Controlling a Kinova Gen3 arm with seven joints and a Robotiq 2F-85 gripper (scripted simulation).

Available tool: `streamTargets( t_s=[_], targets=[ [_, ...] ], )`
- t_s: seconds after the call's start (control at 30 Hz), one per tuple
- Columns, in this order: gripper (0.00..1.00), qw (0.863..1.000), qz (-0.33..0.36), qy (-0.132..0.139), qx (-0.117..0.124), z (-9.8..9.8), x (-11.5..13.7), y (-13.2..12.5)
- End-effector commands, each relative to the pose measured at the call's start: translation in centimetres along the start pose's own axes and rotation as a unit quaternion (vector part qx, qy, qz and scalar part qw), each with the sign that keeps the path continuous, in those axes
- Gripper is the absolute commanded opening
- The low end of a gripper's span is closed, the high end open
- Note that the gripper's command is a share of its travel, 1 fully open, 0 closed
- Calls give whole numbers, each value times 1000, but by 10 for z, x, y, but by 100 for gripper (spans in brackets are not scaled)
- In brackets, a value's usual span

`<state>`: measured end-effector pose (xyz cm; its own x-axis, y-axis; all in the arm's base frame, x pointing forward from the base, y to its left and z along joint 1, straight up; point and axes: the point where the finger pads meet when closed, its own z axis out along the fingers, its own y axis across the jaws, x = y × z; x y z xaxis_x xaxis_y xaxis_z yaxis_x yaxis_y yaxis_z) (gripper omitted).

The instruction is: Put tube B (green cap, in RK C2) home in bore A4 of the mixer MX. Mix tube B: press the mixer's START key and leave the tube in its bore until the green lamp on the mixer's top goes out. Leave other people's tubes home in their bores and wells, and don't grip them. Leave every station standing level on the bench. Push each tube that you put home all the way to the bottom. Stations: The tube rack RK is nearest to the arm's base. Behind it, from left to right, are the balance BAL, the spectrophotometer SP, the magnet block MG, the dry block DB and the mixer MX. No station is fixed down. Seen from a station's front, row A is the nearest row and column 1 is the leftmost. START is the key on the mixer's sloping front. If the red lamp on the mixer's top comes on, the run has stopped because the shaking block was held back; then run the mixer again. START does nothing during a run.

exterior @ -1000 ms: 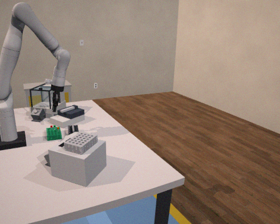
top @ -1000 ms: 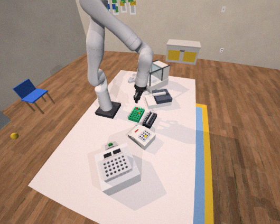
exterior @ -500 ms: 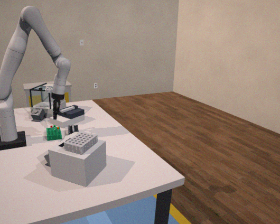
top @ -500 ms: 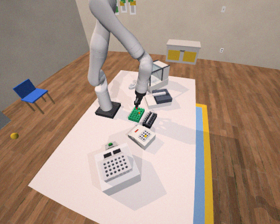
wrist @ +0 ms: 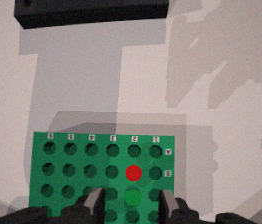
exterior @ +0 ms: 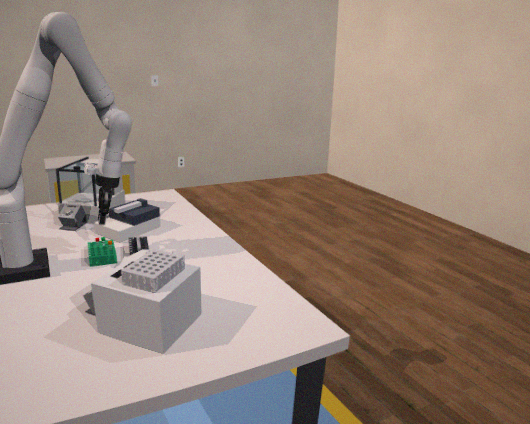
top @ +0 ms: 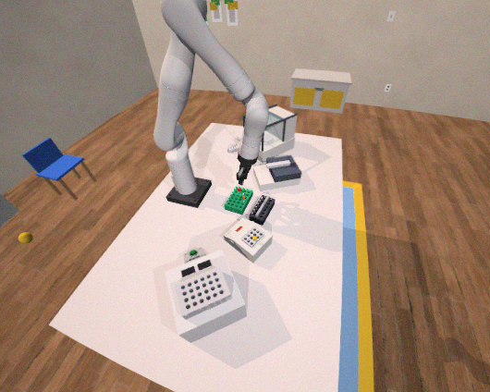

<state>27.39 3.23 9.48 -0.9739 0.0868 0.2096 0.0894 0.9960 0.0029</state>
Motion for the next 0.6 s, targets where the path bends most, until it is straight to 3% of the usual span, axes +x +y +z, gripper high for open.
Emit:
streamTargets(
  t_s=[0.0, 0.57],
  targets=[
    [42, 1000, 0, -1, 0, 0, 0, 0],
    [42, 1000, 0, -1, 0, 9, -2, 0]
  ],
)
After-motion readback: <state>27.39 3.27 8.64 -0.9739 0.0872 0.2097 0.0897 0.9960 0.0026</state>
